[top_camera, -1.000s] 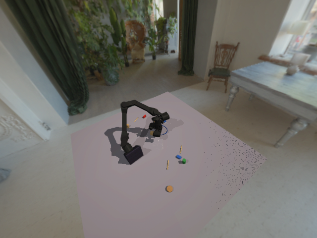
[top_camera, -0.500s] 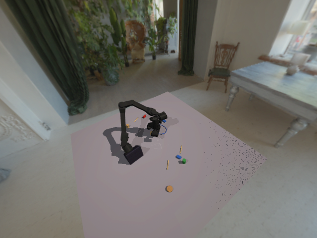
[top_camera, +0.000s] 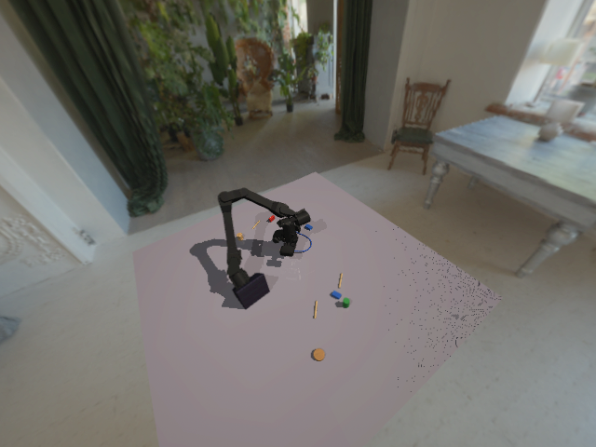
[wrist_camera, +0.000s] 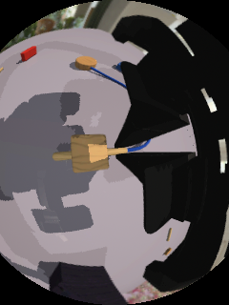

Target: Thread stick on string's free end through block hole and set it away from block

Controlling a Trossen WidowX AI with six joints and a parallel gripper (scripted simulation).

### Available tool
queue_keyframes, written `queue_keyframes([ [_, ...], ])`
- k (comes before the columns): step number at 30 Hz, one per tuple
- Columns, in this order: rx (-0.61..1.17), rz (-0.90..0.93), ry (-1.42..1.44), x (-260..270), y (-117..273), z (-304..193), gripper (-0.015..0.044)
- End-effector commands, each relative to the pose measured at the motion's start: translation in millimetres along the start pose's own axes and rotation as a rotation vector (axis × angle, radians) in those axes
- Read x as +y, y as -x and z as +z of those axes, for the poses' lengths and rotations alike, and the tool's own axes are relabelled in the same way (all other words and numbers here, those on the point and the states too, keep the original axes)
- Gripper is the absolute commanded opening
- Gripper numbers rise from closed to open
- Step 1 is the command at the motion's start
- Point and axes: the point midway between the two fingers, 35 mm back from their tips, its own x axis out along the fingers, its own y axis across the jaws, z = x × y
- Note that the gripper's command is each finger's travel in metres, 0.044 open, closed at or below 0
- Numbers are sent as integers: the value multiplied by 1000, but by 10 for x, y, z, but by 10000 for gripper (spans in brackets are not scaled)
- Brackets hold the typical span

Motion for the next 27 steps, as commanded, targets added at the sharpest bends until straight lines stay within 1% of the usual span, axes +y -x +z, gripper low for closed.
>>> queue_keyframes([
  [1, -6, -2, -7, 11, -11, 63, 0],
  [5, -6, -2, -7, 11, -11, 95, 0],
  [10, -1, 0, 0, 0, 0, 63, 124],
  [13, 0, 0, 0, -2, 24, 59, 124],
  [14, 1, 1, 0, -6, 99, 49, 124],
  [17, 4, 4, -1, -7, 564, 33, 124],
  [19, 2, 3, -1, 4, 774, 51, 124],
  [23, 1, 3, -1, 6, 801, 55, 124],
  [25, 10, -11, -25, -5, 752, 30, 124],
  [27, 8, -11, -151, -7, 754, 54, 124],
])
